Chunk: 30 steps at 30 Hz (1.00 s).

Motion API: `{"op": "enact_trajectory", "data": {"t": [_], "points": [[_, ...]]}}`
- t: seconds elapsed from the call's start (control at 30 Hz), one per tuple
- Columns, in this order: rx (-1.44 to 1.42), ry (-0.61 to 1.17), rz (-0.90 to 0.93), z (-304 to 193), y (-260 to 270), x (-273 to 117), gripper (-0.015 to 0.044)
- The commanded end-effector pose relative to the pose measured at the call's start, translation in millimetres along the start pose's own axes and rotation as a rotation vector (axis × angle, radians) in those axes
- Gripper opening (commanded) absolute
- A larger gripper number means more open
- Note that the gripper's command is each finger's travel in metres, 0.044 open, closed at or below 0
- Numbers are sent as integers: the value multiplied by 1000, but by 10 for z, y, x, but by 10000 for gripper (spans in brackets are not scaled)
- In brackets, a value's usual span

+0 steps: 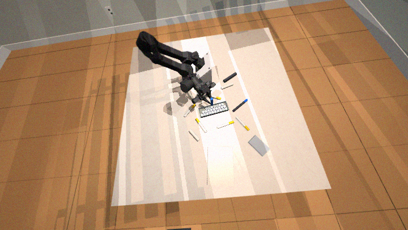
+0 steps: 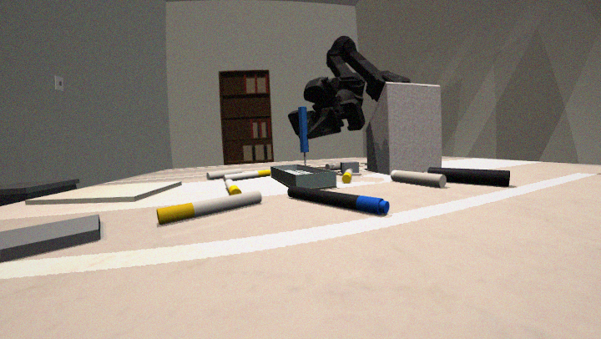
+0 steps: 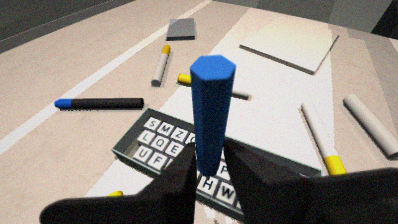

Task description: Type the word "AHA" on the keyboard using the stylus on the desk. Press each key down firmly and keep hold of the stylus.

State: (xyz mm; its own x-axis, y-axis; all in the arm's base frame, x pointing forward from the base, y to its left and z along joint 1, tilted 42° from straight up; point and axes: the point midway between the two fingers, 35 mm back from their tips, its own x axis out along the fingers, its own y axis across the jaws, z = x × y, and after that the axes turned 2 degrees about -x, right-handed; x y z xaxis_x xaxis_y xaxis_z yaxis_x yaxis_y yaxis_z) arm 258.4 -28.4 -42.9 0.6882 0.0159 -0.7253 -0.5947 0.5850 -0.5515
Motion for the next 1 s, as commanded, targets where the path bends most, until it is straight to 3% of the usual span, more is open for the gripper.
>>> {"op": "enact_trajectory", "data": {"t": [0.0, 0.97], "points": [[-4, -5, 6, -7, 14, 14, 81], [-4, -4, 6, -145, 22, 93, 81]]}}
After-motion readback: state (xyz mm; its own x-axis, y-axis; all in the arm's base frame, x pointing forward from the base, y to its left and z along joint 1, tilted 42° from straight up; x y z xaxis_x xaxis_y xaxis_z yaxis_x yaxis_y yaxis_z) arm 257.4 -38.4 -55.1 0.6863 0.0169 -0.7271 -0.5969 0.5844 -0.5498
